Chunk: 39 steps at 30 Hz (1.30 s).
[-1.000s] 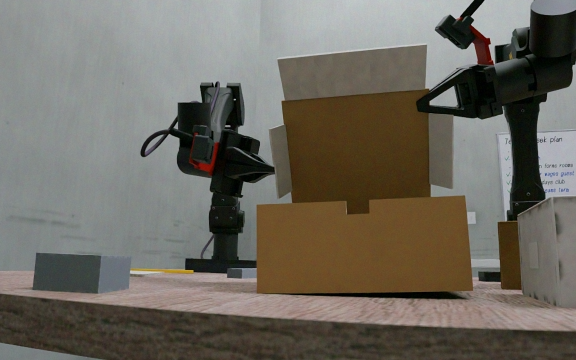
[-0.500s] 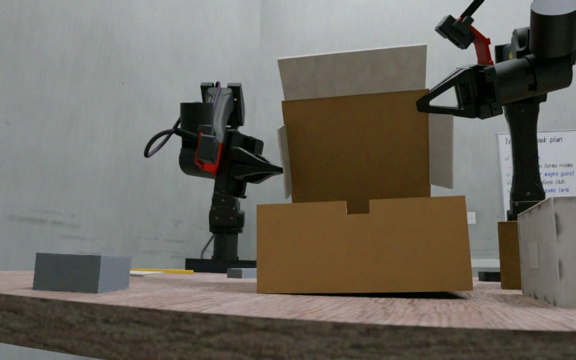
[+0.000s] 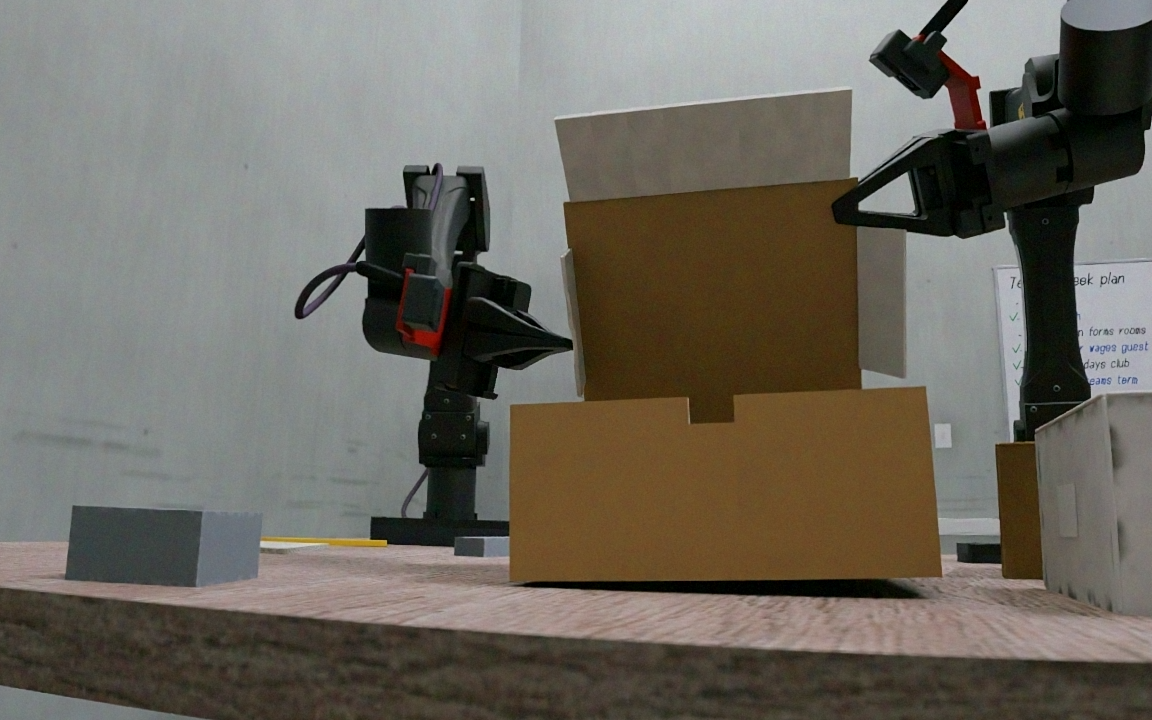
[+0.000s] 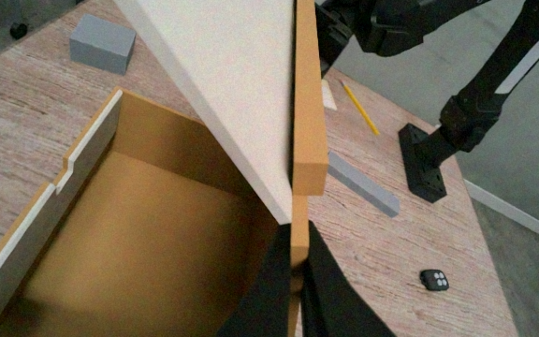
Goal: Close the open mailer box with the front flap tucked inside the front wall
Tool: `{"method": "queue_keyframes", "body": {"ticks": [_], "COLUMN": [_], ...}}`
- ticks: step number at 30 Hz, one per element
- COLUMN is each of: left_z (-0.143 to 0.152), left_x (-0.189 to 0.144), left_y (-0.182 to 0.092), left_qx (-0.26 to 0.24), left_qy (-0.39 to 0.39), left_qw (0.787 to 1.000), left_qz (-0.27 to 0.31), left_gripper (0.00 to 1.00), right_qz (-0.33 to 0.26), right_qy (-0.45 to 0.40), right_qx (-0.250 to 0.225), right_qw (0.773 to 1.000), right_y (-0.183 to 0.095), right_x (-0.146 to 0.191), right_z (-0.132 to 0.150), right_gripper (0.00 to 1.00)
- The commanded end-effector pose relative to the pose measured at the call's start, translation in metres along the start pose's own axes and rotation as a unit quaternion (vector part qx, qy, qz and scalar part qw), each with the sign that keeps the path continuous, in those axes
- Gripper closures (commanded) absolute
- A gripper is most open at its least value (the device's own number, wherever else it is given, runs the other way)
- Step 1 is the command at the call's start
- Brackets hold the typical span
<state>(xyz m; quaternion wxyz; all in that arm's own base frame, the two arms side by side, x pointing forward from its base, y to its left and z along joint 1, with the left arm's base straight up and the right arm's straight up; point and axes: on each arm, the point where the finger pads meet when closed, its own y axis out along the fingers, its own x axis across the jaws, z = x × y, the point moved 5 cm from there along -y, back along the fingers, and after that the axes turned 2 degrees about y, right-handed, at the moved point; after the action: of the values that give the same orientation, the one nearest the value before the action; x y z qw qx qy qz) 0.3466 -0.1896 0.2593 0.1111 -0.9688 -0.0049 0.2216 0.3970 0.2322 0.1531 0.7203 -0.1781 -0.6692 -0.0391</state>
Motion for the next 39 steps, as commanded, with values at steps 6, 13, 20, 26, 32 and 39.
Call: {"method": "queue_keyframes", "body": {"ticks": [6,13,20,26,32,39], "left_z": [0.0,0.0,0.0,0.0,0.0,0.0], "left_x": [-0.007,-0.007,-0.007,-0.007,-0.007,-0.007], "left_y": [0.004,0.004,0.004,0.004,0.004,0.004], "left_qx": [0.009,0.009,0.009,0.009,0.009,0.009], "left_qy": [0.016,0.015,0.015,0.015,0.015,0.015], "left_qw": [1.0,1.0,1.0,1.0,1.0,1.0], "left_qz": [-0.003,-0.003,-0.003,-0.003,-0.003,-0.003], "left_gripper": [0.99,0.99,0.99,0.99,0.99,0.99], "right_qz": [-0.02,-0.017,-0.017,-0.016,-0.016,-0.015], "right_qy": [-0.03,-0.027,-0.029,-0.029,-0.028,-0.028], "right_qx": [0.029,0.017,0.013,0.01,0.01,0.007], "right_qw": [0.999,0.999,0.999,0.999,0.999,0.999], "right_y": [-0.014,-0.025,-0.036,-0.046,-0.051,-0.062], "right_x": [0.028,0.026,0.029,0.029,0.03,0.031], "right_z": [0.023,0.021,0.024,0.028,0.031,0.035], "right_gripper": [0.99,0.99,0.99,0.99,0.99,0.99]}}
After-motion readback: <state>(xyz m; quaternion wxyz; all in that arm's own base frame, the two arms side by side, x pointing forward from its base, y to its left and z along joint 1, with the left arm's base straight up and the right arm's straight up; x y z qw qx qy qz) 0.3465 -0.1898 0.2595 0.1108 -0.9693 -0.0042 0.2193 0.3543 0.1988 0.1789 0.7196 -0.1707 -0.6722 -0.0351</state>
